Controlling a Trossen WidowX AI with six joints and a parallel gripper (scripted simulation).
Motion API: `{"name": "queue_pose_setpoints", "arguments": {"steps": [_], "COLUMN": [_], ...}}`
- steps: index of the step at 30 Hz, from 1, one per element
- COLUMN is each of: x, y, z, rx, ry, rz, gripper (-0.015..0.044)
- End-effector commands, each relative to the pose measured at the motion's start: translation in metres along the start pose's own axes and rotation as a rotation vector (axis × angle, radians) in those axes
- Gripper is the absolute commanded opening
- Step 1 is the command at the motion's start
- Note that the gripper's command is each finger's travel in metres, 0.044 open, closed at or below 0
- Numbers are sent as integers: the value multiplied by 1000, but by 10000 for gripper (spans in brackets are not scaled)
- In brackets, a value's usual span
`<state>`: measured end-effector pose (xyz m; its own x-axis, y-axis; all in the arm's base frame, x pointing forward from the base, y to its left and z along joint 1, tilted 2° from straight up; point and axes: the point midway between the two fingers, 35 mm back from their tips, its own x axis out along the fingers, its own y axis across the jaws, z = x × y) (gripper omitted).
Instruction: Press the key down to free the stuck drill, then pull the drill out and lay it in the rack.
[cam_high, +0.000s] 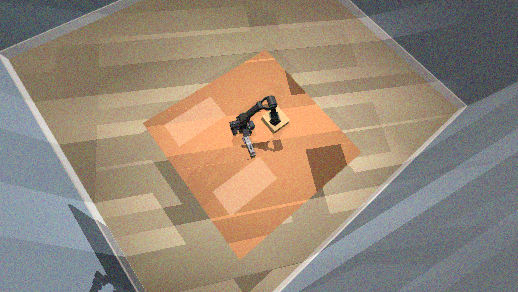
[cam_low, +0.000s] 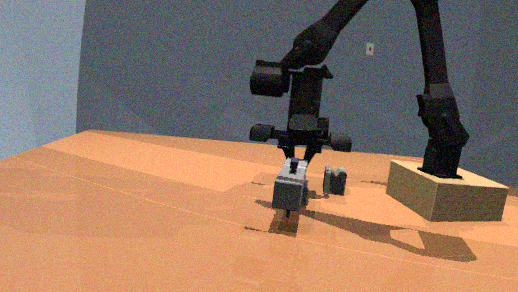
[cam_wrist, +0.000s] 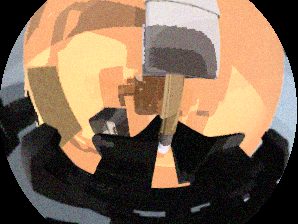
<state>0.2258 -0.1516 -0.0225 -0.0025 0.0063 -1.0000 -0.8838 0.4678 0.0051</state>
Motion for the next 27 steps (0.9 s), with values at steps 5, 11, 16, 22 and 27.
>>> {"name": "queue_pose_setpoints", "arguments": {"steps": [5, 11, 16, 22, 27], "x": [-2, -3, -2, -1, -2], "y": [0, 0, 0, 0, 0], "z": [0, 1, -6, -15, -23], "rx": [1, 1, 1, 1, 1], "ry": [-4, -4, -3, -3, -2], "rz": [-2, -2, -2, -2, -2], "gripper": [0, 0, 0, 0, 0]}}
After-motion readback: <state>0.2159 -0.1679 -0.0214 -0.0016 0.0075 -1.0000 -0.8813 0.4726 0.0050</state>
